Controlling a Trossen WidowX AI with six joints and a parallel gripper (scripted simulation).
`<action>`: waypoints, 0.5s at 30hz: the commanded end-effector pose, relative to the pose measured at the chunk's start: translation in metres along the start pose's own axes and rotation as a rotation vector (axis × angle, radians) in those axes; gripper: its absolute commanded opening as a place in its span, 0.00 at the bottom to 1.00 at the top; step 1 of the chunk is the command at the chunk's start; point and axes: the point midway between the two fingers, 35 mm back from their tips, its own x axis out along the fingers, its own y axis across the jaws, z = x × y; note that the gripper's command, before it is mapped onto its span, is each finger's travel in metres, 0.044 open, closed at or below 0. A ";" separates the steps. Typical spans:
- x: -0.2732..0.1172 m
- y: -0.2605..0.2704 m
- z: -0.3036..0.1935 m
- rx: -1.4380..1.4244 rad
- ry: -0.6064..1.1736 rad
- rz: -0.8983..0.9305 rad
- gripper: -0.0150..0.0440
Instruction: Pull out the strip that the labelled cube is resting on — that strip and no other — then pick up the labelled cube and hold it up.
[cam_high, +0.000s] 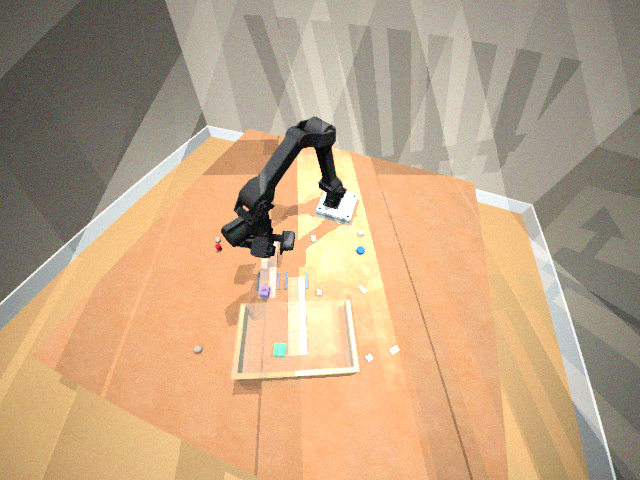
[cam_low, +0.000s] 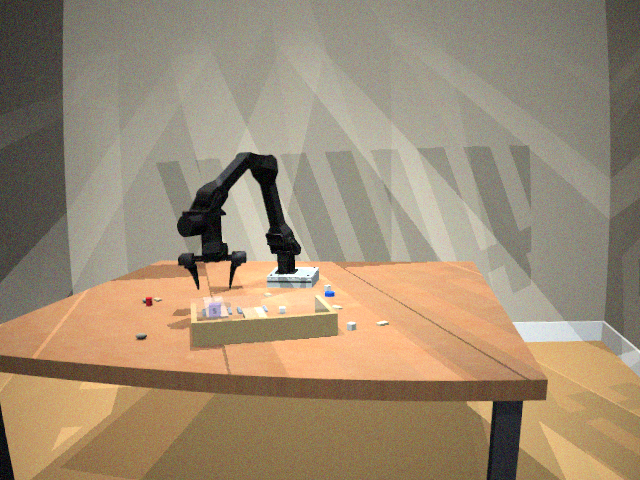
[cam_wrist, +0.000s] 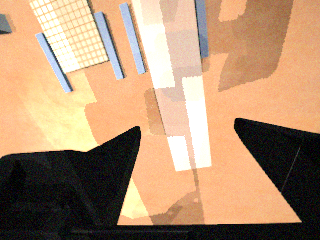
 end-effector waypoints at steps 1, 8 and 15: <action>-0.002 0.002 0.016 0.005 0.000 -0.005 1.00; -0.005 0.005 0.038 0.005 -0.002 -0.005 1.00; -0.009 0.007 0.061 0.005 -0.004 -0.004 1.00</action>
